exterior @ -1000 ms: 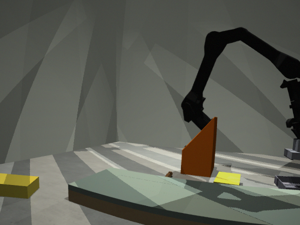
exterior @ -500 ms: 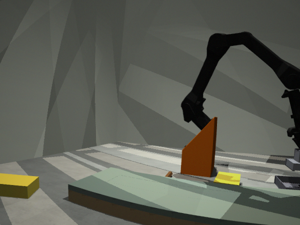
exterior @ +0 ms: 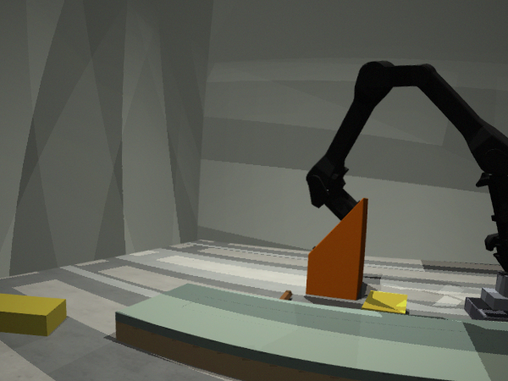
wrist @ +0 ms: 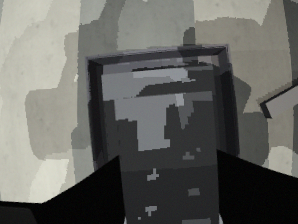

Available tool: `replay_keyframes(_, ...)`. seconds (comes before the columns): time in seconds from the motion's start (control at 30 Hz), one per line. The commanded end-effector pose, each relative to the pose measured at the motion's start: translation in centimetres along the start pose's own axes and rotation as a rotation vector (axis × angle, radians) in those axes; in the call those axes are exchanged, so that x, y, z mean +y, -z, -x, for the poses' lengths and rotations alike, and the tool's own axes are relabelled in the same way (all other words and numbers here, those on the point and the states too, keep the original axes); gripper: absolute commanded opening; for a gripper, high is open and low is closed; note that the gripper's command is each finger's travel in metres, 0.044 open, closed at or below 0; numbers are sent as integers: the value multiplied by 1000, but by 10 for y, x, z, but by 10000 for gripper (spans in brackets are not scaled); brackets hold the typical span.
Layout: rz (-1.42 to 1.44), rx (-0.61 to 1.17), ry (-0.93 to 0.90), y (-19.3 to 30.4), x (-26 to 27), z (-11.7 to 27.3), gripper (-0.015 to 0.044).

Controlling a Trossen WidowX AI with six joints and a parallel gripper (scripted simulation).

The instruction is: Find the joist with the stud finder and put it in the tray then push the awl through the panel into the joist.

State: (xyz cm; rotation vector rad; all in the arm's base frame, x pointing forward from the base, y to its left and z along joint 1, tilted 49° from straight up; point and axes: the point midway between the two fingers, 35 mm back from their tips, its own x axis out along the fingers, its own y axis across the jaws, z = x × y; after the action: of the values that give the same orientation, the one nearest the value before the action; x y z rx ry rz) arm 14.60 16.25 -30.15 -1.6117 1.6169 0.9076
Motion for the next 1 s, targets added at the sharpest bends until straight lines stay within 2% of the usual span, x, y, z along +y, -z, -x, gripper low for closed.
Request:
replay_keyframes(0.0, 3, -9, 9, 0, -2, -5, 0)
replay_keyframes(0.5, 3, -8, 9, 6, -2, -23, 0)
replay_keyframes(0.97, 0, -1, 1, 4, -1, -14, 368)
